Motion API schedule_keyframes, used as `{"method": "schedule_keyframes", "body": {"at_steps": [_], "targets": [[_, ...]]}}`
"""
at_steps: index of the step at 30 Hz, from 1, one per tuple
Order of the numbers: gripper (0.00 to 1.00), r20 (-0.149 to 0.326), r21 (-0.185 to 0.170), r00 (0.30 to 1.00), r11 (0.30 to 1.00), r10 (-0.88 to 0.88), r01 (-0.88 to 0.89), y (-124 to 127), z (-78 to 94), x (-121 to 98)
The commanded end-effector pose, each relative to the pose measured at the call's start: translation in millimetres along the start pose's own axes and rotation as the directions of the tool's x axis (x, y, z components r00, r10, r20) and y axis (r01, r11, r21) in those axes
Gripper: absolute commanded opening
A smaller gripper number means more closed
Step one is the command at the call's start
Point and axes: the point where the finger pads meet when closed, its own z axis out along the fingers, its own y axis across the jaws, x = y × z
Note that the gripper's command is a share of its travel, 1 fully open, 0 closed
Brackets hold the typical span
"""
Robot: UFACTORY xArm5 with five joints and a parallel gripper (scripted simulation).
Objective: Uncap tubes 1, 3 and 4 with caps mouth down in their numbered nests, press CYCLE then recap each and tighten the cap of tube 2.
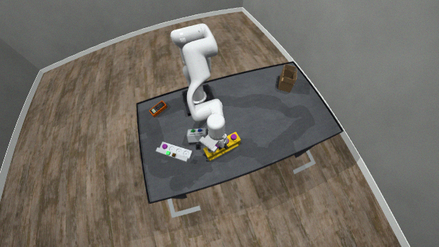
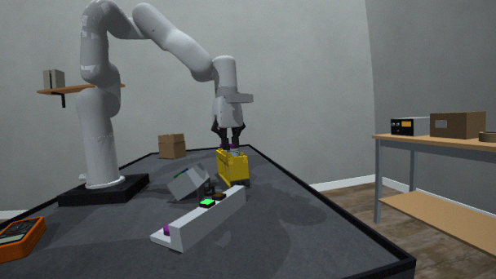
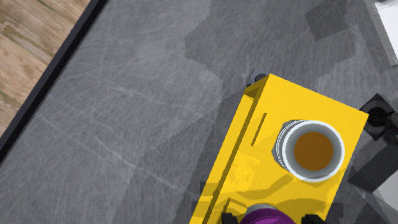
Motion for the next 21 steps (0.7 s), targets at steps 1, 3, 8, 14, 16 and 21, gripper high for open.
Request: {"method": "schedule_keyframes", "body": {"at_steps": [1, 3, 8, 14, 16, 21], "targets": [[0.0, 0.003, 0.005, 1.0, 1.0, 0.0, 0.0, -0.7, -1.0, 0.5], [0.0, 0.003, 0.005, 1.0, 1.0, 0.0, 0.0, -0.7, -1.0, 0.5], [0.0, 0.003, 0.005, 0.998, 0.998, 0.066, -0.066, -0.7, -0.8, 0.5], [0.0, 0.004, 0.004, 0.965, 0.965, 0.263, -0.263, -0.7, -0.5, 0.5], [0.0, 0.004, 0.004, 0.955, 0.955, 0.295, -0.295, -0.7, -0.5, 0.5], [0.0, 0.005, 0.003, 0.908, 0.908, 0.42, -0.42, -0.7, -0.3, 0.5]]}}
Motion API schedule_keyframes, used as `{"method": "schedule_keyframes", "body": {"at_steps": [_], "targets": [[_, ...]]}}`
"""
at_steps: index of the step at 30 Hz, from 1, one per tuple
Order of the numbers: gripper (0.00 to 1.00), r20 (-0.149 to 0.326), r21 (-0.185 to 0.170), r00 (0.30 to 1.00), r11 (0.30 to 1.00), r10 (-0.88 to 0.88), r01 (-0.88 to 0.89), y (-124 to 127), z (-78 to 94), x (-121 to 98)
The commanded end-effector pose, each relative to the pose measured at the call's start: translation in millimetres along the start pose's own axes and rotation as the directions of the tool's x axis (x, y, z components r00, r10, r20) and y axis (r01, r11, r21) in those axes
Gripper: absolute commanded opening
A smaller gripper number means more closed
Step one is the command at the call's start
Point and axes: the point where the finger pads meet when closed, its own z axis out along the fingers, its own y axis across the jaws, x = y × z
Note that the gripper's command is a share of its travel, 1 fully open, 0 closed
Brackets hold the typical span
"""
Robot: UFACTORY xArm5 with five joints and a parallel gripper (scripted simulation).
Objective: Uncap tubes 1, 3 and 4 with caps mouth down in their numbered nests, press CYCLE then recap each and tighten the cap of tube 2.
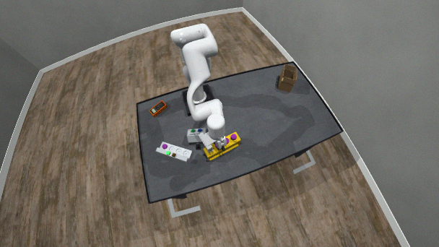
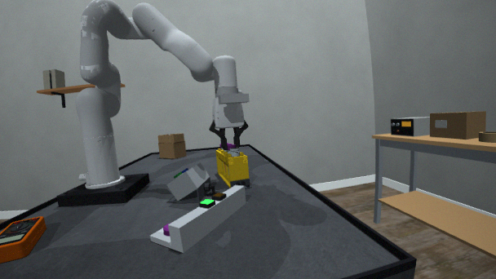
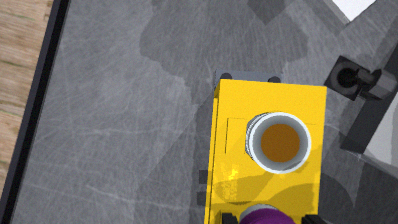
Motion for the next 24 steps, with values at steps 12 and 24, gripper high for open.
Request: {"method": "schedule_keyframes", "body": {"at_steps": [12, 24], "targets": [[0.0, 0.006, 0.001, 0.894, 0.894, 0.447, -0.447, -0.7, 0.1, 0.1], [0.46, 0.006, 0.001, 0.894, 0.894, 0.447, -0.447, -0.7, 0.1, 0.1]]}}
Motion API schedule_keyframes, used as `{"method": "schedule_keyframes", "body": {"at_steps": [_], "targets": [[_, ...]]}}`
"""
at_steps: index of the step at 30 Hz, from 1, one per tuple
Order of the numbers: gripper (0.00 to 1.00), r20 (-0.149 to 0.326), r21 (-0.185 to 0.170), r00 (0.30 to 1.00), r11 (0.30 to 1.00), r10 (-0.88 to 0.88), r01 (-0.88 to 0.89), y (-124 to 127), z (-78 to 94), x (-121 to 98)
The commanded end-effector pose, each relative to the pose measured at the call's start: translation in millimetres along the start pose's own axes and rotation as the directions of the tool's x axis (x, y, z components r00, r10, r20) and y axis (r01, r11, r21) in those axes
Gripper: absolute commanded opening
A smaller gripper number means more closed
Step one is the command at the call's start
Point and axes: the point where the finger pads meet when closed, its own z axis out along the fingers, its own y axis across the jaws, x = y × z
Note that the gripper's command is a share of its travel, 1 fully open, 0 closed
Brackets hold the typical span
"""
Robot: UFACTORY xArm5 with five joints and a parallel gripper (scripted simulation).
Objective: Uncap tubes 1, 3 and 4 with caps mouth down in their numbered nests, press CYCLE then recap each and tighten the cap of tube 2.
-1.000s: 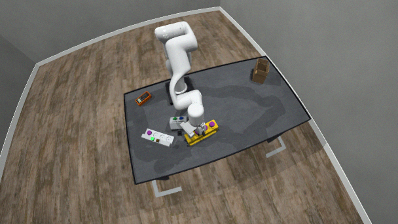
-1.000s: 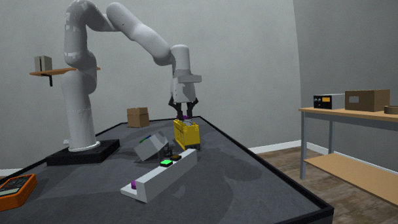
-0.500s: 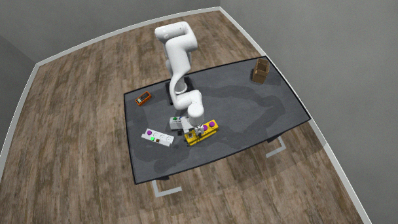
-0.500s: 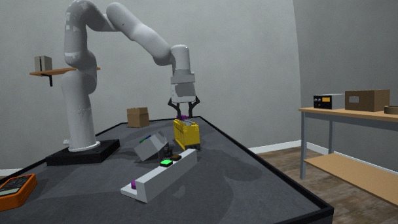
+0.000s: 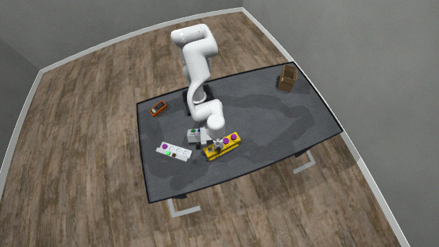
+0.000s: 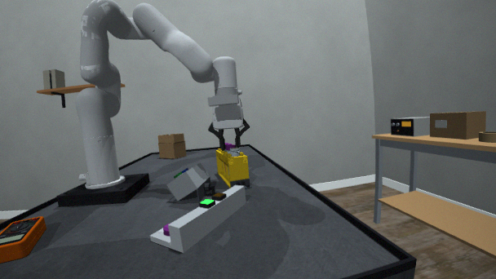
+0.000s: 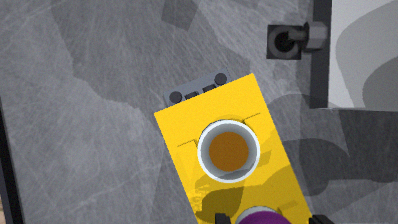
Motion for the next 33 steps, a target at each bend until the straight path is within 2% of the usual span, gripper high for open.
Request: {"method": "schedule_keyframes", "body": {"at_steps": [1, 6, 11, 16, 21, 23, 27, 32, 33], "targets": [[0.46, 0.007, 0.006, 1.0, 1.0, 0.0, -0.001, -2.3, -3.0, -0.6], [0.46, 0.007, 0.006, 0.999, 0.999, -0.04, 0.039, -2.3, -3.5, -0.6], [0.46, 0.005, 0.007, 0.971, 0.971, -0.237, 0.237, -2.3, -4.0, -0.6], [0.46, 0.004, 0.008, 0.905, 0.905, -0.425, 0.425, -2.3, -4.0, -0.6], [0.46, 0.002, 0.009, 0.802, 0.802, -0.597, 0.597, -2.3, -4.0, -0.6], [0.46, 0.002, 0.009, 0.802, 0.802, -0.597, 0.597, -2.3, -4.0, -0.6], [0.46, 0.001, 0.009, 0.707, 0.707, -0.707, 0.707, -2.3, -4.0, -0.6], [0.46, 0.001, 0.009, 0.707, 0.707, -0.707, 0.707, -2.3, -4.0, -0.6], [0.0, 0.001, 0.009, 0.707, 0.707, -0.707, 0.707, -2.3, -4.0, -0.6]]}}
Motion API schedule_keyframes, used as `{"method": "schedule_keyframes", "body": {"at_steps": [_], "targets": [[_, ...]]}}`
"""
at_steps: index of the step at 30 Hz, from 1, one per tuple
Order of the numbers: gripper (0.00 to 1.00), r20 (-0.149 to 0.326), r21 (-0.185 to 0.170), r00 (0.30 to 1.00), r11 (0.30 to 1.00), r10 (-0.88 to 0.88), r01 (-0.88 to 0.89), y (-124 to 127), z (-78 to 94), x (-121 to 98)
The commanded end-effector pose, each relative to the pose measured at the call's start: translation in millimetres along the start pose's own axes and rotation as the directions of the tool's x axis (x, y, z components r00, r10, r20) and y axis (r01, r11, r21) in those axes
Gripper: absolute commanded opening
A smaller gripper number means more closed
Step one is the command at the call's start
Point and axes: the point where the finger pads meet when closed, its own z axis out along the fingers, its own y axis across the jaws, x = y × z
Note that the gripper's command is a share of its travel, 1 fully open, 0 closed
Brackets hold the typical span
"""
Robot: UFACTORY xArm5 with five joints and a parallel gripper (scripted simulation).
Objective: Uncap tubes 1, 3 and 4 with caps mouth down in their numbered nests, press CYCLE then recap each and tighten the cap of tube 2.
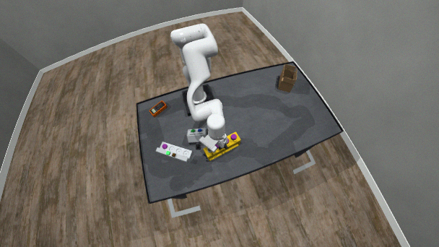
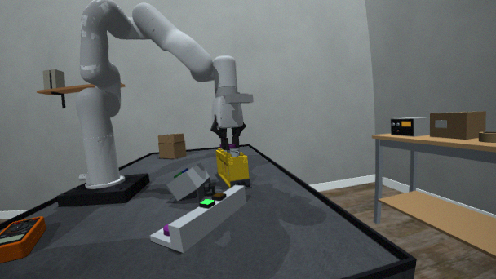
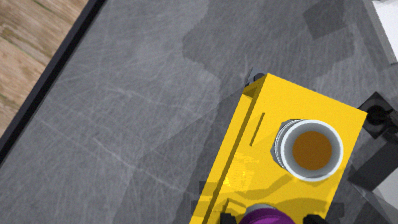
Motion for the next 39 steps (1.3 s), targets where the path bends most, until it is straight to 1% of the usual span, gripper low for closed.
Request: {"method": "schedule_keyframes", "body": {"at_steps": [1, 14, 18, 22, 24, 31, 35, 39], "targets": [[0.0, 0.003, 0.005, 1.0, 1.0, -0.012, 0.012, -1.0, -1.2, 0.6], [0.0, 0.003, 0.005, 1.0, 1.0, -0.012, 0.012, -1.0, -1.2, 0.6], [0.0, 0.003, 0.005, 0.993, 0.993, 0.121, -0.121, -1.0, -1.0, 0.6], [0.0, 0.004, 0.004, 0.968, 0.968, 0.252, -0.252, -1.0, -0.8, 0.6], [0.0, 0.004, 0.004, 0.968, 0.968, 0.252, -0.252, -1.0, -0.8, 0.6], [0.0, 0.005, 0.003, 0.883, 0.883, 0.469, -0.469, -1.0, -0.4, 0.6], [0.0, 0.005, 0.003, 0.813, 0.813, 0.582, -0.582, -1.0, -0.2, 0.6], [0.0, 0.006, 0.002, 0.728, 0.728, 0.685, -0.685, -1.0, 0.0, 0.6]]}}
